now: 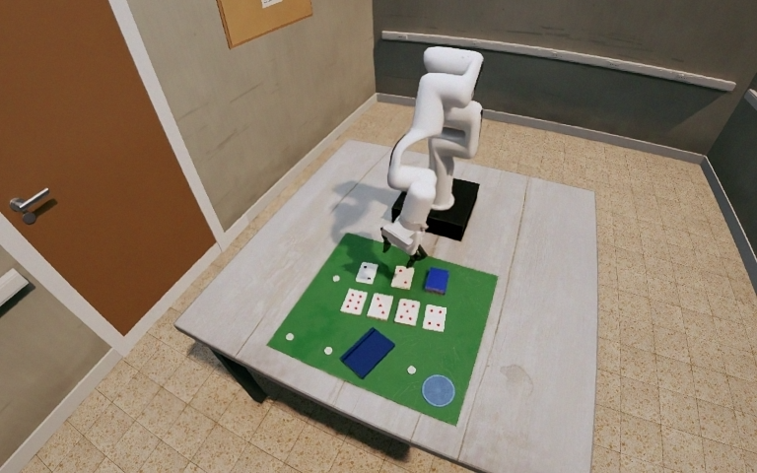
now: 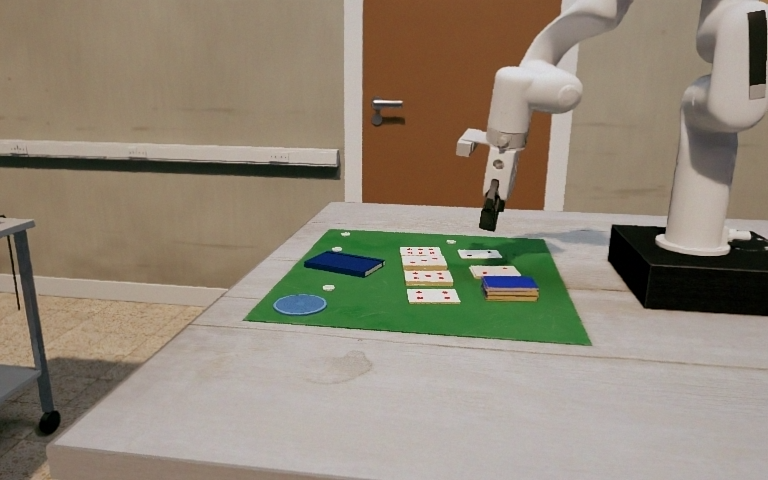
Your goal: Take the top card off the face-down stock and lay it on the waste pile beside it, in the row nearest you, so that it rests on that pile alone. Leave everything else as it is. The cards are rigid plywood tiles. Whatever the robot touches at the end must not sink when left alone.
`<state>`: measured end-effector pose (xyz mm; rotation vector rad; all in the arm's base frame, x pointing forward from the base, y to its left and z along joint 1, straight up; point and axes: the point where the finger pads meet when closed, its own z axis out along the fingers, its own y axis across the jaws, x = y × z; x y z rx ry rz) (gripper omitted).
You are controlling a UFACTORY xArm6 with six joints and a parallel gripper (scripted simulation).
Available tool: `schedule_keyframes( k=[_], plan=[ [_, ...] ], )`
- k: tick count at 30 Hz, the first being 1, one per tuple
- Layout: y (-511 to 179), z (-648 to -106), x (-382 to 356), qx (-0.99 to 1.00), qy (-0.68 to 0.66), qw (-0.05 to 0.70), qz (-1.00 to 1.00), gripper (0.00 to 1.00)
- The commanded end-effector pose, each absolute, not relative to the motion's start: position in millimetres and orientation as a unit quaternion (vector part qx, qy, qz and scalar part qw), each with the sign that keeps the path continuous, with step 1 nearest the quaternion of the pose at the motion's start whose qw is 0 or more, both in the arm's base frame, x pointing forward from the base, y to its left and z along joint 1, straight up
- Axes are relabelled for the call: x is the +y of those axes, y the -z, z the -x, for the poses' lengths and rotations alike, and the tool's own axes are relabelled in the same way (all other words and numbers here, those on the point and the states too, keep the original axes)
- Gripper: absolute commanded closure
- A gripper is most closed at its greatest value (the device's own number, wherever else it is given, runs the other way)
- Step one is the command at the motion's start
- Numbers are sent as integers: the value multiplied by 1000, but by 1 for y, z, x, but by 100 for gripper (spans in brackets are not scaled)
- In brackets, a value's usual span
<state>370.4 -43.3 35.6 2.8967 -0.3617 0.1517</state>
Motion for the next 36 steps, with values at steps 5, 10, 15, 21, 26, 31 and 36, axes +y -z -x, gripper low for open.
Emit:
schedule_keyframes(
  k=[5, 10, 15, 21, 26, 31, 36],
  plan=[
    [-30, -363, 25, -45, -20, 51, -997, 0],
    [-27, -355, 55, -8, -9, 27, -1000, 0],
    [-25, -346, 82, 26, 0, 4, -1000, 0],
    [-24, -344, 88, 33, 2, -1, -999, 0],
    [-24, -344, 88, 34, 2, -1, -999, 0],
    [-24, -344, 88, 34, 2, -1, -999, 0],
    [-24, -344, 88, 34, 2, -1, -999, 13]
  ],
)
